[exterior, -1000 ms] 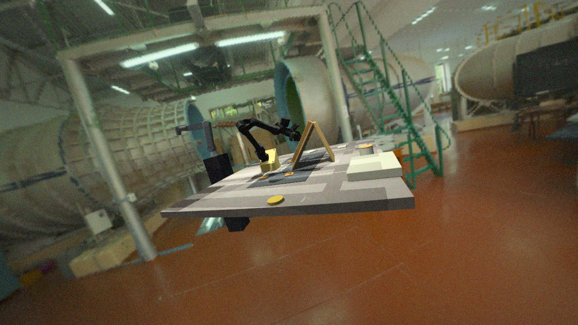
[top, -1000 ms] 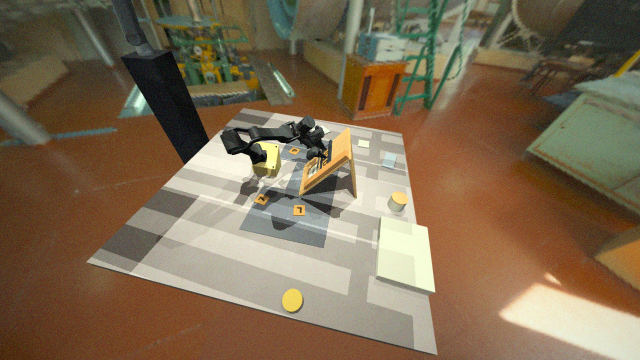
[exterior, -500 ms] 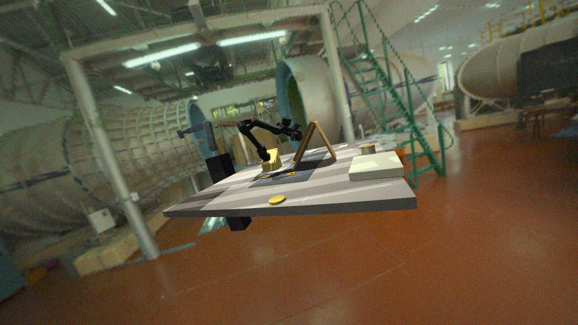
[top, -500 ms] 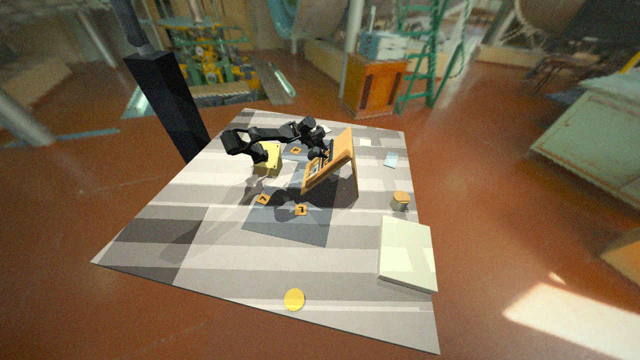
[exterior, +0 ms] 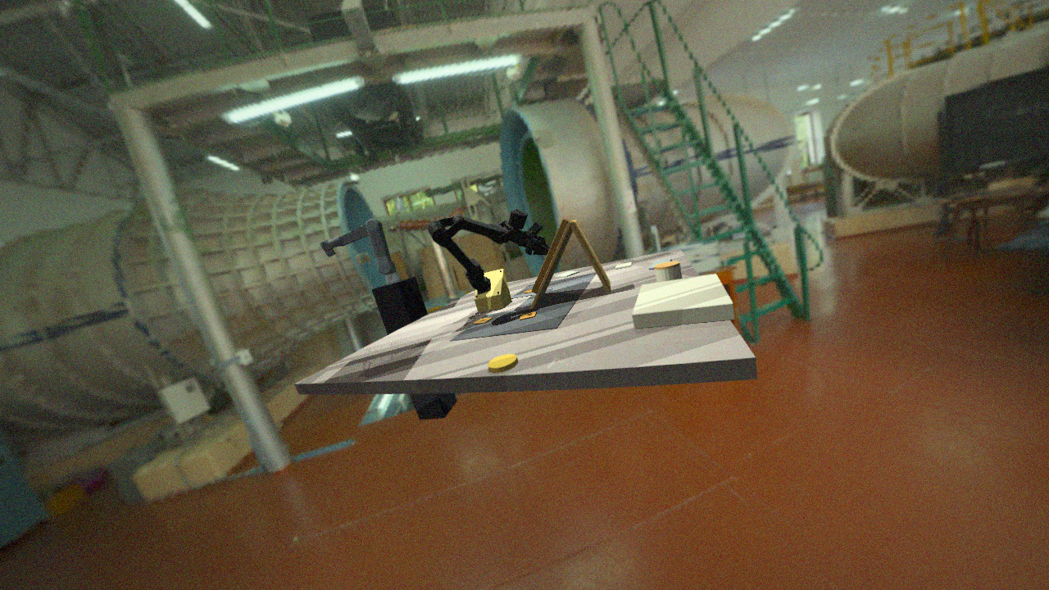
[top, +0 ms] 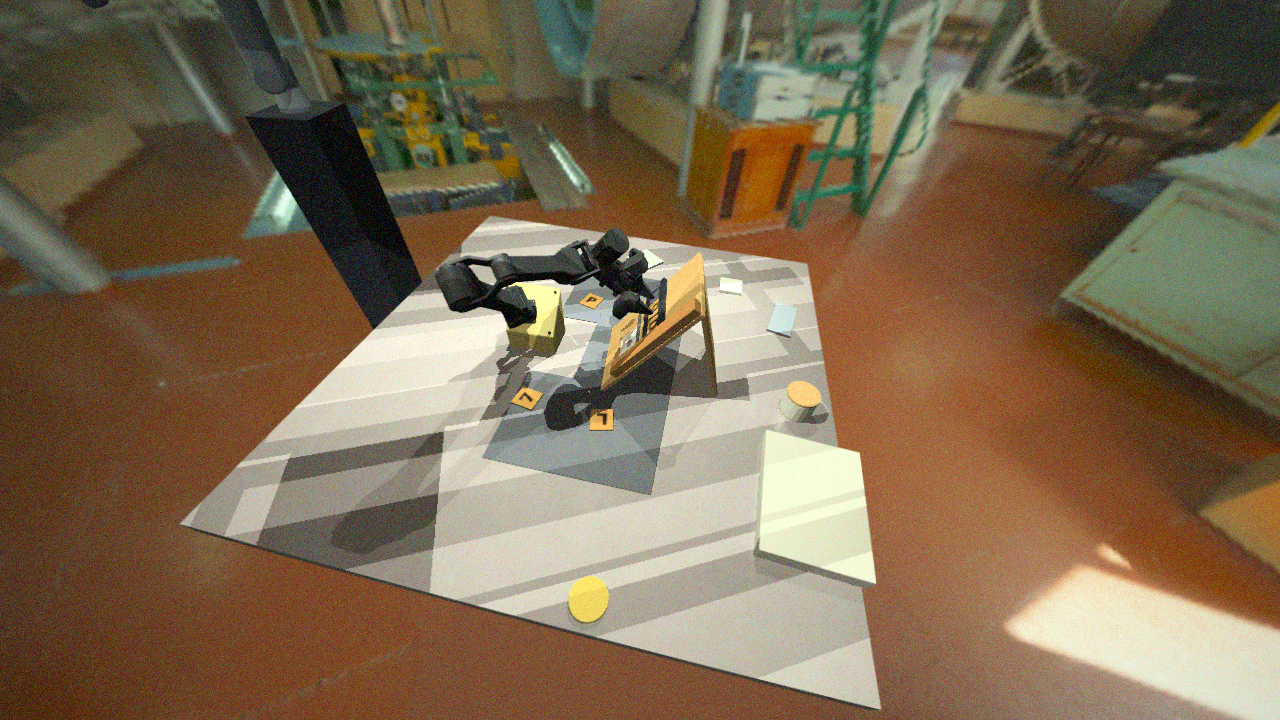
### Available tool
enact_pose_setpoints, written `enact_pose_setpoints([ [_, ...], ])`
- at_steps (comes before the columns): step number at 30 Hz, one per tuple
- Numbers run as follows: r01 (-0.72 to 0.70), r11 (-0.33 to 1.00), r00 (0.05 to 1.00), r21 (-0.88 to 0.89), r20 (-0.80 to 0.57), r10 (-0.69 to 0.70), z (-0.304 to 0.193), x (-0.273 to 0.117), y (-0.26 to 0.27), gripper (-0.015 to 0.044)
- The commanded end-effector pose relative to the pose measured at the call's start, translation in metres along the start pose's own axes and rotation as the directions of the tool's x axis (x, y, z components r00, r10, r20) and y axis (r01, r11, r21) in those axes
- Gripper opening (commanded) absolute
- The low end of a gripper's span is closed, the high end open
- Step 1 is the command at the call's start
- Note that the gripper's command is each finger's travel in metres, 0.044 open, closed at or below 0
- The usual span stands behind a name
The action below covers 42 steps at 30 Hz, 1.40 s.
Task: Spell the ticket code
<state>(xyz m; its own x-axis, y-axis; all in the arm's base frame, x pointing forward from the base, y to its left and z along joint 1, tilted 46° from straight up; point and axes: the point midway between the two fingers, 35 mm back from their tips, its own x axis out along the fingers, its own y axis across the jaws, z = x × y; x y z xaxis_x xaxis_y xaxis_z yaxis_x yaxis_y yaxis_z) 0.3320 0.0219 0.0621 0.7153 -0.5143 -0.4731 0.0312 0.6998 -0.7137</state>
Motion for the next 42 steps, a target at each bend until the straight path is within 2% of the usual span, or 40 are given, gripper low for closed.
enact_pose_setpoints([
  [1,0.003,1.0,1.0,0.005,0.003,-0.003,0.001,-0.006,0.0,0.0295],
  [42,0.002,1.0,1.0,0.004,0.002,-0.002,-0.001,-0.029,0.002,0.0295],
])
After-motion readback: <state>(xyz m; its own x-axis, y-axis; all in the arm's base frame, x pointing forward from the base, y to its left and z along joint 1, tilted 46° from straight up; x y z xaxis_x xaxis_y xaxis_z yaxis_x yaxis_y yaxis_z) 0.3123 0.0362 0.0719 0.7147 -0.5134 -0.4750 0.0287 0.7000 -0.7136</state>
